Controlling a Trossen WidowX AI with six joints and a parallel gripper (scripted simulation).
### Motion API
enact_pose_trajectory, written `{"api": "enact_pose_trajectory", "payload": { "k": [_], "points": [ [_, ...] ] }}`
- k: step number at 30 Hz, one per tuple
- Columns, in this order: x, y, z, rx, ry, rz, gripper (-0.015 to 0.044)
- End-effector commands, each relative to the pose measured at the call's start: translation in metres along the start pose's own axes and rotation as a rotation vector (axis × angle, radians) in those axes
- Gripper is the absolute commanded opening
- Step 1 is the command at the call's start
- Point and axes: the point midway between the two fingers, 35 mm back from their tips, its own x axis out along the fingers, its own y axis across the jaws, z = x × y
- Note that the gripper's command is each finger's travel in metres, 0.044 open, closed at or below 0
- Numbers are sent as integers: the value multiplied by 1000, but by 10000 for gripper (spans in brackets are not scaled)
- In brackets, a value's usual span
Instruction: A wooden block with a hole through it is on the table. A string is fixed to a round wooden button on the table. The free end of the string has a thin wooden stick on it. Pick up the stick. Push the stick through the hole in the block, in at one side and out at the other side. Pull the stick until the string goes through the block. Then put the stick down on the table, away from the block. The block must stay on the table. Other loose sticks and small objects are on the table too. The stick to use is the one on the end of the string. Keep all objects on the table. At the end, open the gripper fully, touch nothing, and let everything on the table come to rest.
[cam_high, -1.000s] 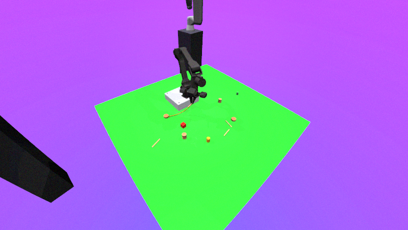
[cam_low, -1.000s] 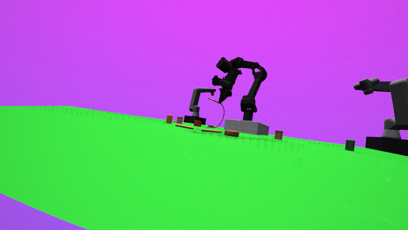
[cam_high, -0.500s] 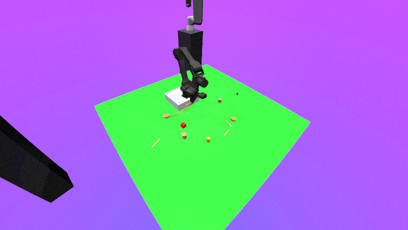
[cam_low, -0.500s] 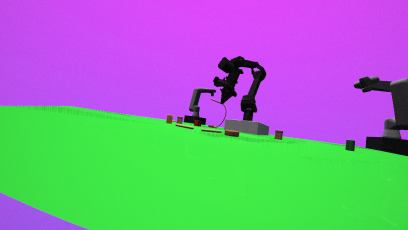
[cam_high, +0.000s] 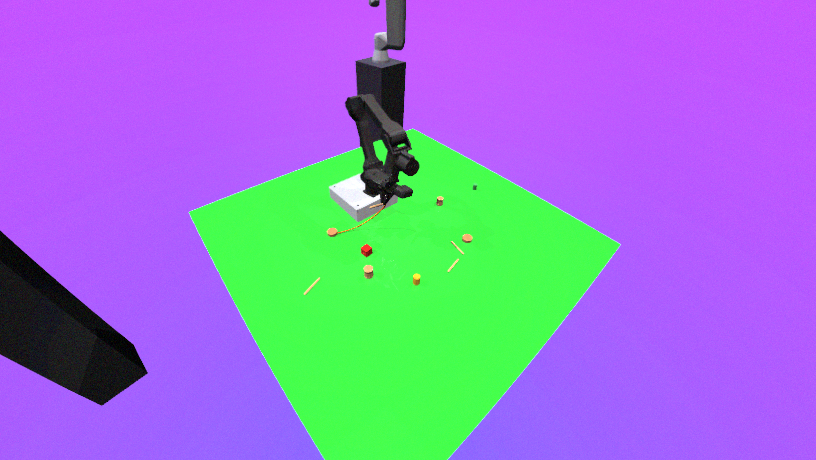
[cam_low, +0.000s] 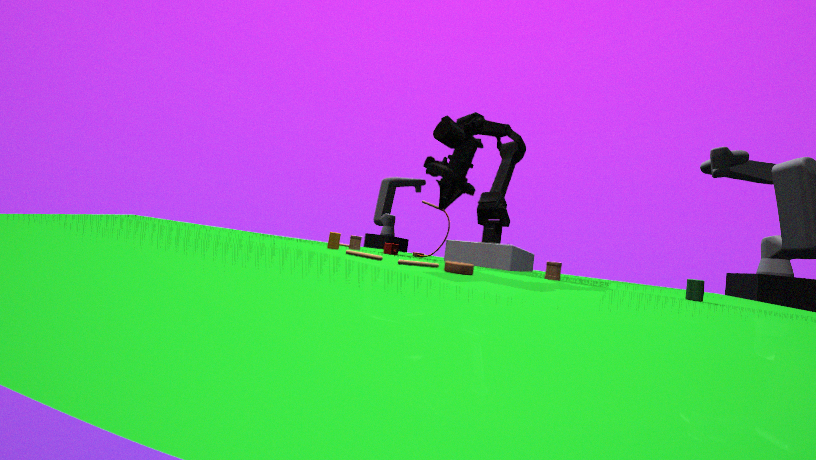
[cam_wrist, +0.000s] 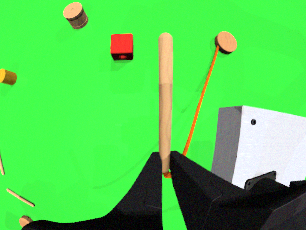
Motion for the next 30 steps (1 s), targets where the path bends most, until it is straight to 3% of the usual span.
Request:
{"api": "enact_pose_trajectory", "payload": {
  "k": [1,30],
  "points": [
    [1,0,0,-7,4,0,0],
    [39,-1,-2,-3,144,-23,0]
  ]
}}
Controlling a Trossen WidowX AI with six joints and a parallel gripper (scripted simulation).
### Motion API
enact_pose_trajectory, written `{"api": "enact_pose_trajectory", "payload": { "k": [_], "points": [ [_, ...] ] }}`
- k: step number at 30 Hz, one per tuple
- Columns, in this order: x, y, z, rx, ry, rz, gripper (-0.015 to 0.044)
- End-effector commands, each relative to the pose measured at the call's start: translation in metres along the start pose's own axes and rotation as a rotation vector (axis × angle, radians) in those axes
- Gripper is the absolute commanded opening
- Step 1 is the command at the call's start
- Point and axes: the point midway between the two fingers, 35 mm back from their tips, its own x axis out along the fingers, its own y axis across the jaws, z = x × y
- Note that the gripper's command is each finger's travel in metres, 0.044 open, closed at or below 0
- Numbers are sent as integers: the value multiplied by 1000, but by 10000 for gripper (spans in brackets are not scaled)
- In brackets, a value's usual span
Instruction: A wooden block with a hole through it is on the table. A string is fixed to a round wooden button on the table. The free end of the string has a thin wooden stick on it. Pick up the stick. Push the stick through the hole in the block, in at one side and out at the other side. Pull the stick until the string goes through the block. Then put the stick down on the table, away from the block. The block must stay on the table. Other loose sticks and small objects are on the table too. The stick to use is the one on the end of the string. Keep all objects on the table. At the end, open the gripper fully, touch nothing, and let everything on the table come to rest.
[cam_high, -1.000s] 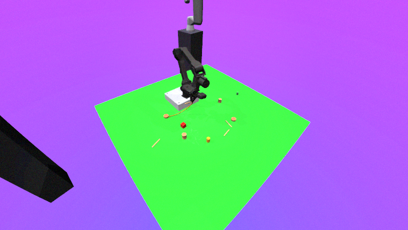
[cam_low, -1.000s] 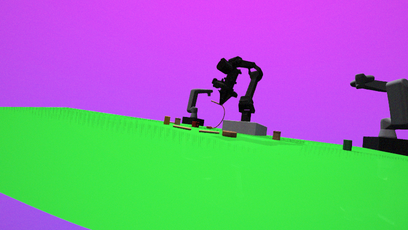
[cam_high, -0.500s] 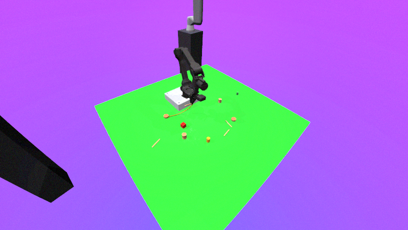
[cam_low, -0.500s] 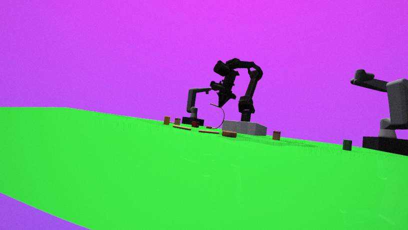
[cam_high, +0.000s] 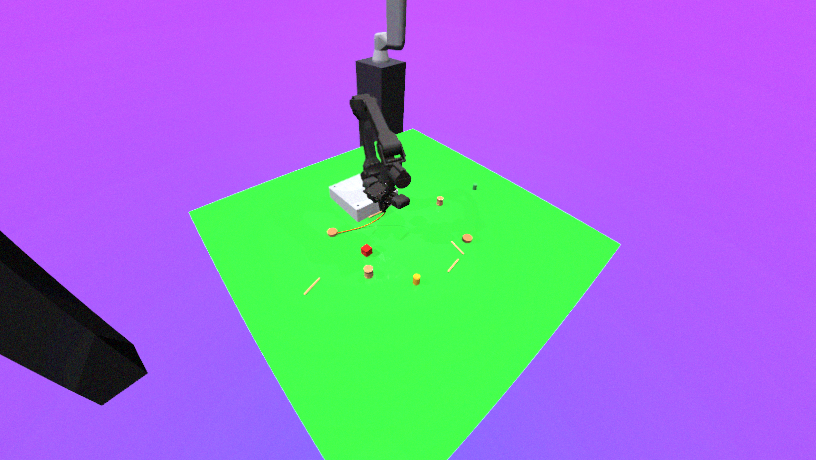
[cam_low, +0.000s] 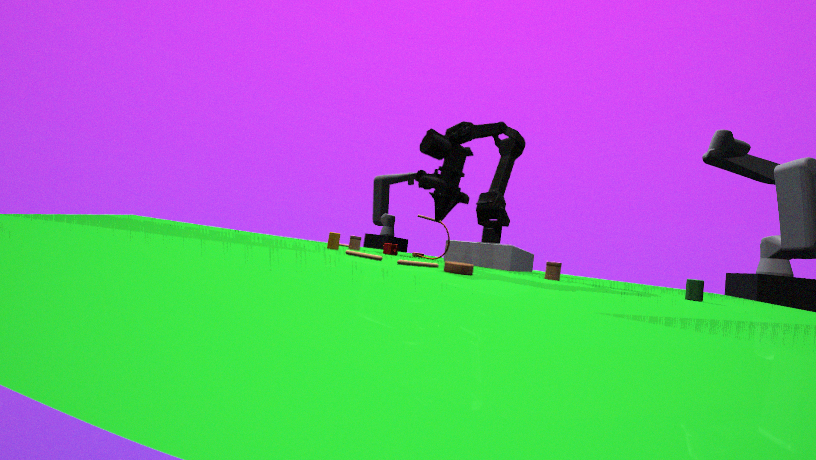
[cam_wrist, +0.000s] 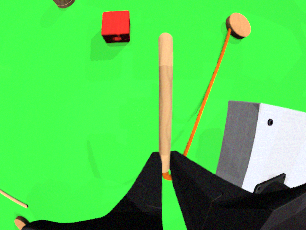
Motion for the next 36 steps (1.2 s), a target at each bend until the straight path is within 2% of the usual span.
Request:
{"api": "enact_pose_trajectory", "payload": {
  "k": [1,36],
  "points": [
    [7,-1,-1,-3,27,-5,0],
    [48,-7,-1,13,188,19,0]
  ]
}}
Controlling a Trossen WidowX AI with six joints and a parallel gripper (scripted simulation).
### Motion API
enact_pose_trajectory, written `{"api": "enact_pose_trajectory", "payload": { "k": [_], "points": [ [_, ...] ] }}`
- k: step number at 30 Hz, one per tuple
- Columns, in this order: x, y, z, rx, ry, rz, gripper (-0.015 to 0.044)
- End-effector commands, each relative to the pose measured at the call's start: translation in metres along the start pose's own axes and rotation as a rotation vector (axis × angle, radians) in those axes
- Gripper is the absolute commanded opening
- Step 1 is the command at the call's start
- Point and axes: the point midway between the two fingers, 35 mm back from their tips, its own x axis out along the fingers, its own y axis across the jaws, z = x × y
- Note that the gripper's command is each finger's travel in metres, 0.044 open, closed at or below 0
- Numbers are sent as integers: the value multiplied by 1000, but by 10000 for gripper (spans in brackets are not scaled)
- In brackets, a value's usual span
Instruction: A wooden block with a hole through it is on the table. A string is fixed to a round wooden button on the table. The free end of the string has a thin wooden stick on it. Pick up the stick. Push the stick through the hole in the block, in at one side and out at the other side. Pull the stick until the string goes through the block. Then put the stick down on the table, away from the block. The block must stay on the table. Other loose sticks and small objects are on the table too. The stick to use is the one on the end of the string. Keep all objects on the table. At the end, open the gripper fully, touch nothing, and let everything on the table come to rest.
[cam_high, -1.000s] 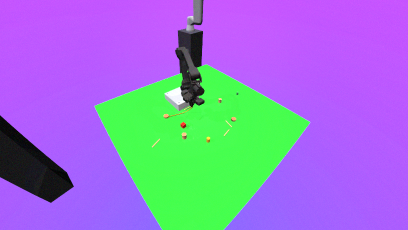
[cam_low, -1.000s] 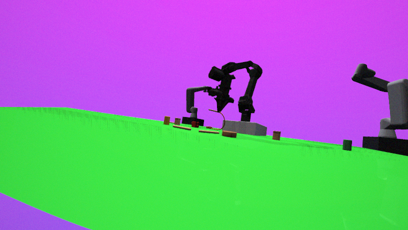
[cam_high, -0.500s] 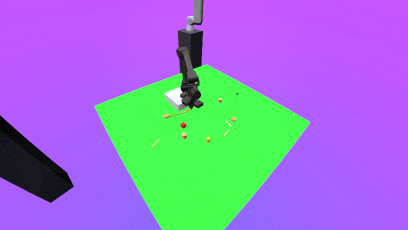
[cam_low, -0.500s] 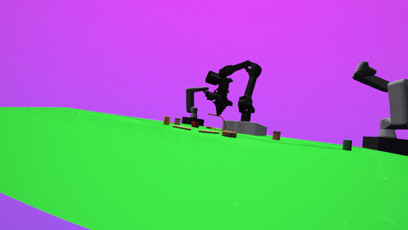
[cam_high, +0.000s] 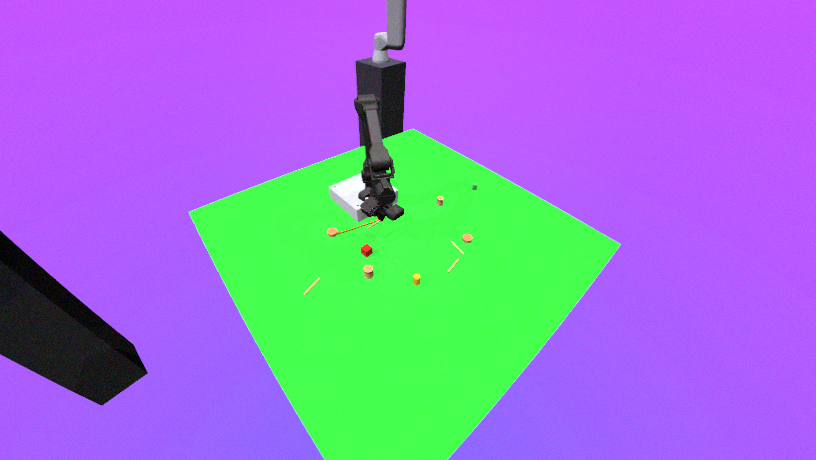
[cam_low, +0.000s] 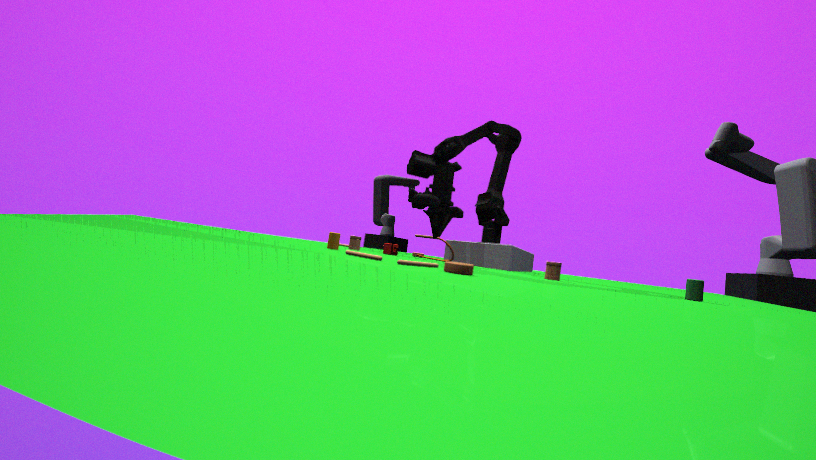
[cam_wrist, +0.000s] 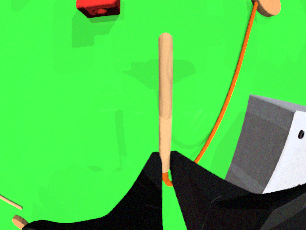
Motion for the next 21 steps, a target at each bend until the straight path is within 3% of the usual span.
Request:
{"api": "enact_pose_trajectory", "payload": {
  "k": [1,21],
  "points": [
    [3,-1,-3,-4,12,1,0],
    [2,3,-29,-4,15,2,0]
  ]
}}
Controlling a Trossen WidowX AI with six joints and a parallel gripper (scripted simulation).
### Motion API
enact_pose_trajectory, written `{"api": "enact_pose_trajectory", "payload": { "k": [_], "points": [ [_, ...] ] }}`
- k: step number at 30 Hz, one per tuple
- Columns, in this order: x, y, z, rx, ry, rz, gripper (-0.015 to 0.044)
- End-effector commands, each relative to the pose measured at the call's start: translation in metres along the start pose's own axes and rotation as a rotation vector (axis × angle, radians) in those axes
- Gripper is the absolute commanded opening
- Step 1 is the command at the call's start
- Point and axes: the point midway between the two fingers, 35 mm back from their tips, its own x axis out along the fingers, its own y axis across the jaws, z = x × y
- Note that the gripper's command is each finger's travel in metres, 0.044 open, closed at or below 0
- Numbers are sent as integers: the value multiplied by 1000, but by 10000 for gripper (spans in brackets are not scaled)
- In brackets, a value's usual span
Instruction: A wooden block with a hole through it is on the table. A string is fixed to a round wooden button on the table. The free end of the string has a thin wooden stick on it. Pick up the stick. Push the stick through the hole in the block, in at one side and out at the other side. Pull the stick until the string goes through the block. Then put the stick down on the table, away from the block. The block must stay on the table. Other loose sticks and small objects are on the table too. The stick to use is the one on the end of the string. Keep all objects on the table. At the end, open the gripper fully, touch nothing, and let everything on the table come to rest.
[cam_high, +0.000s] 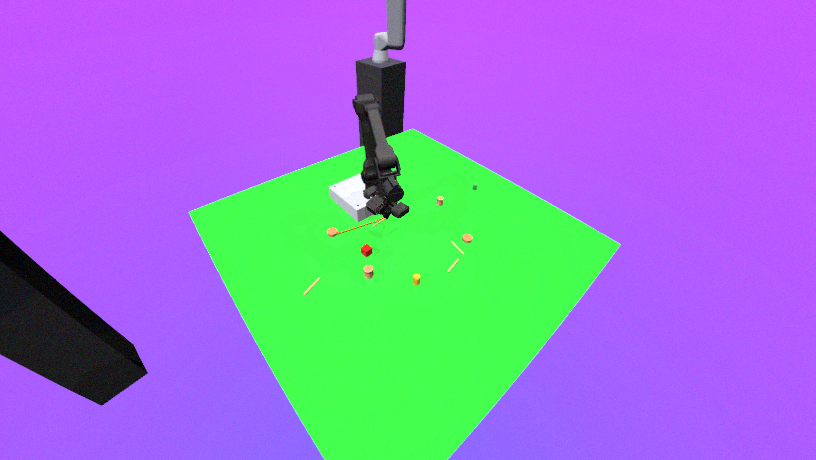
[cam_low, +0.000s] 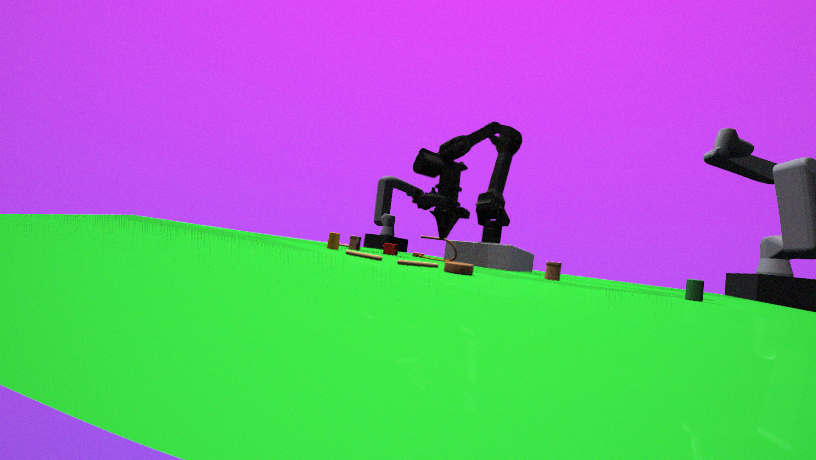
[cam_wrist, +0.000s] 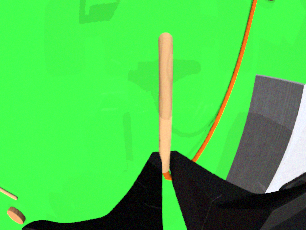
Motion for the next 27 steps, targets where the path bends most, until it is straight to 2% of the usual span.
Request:
{"api": "enact_pose_trajectory", "payload": {
  "k": [1,27],
  "points": [
    [1,-1,-7,4,6,-1,0],
    [1,-2,-41,4,11,-2,0]
  ]
}}
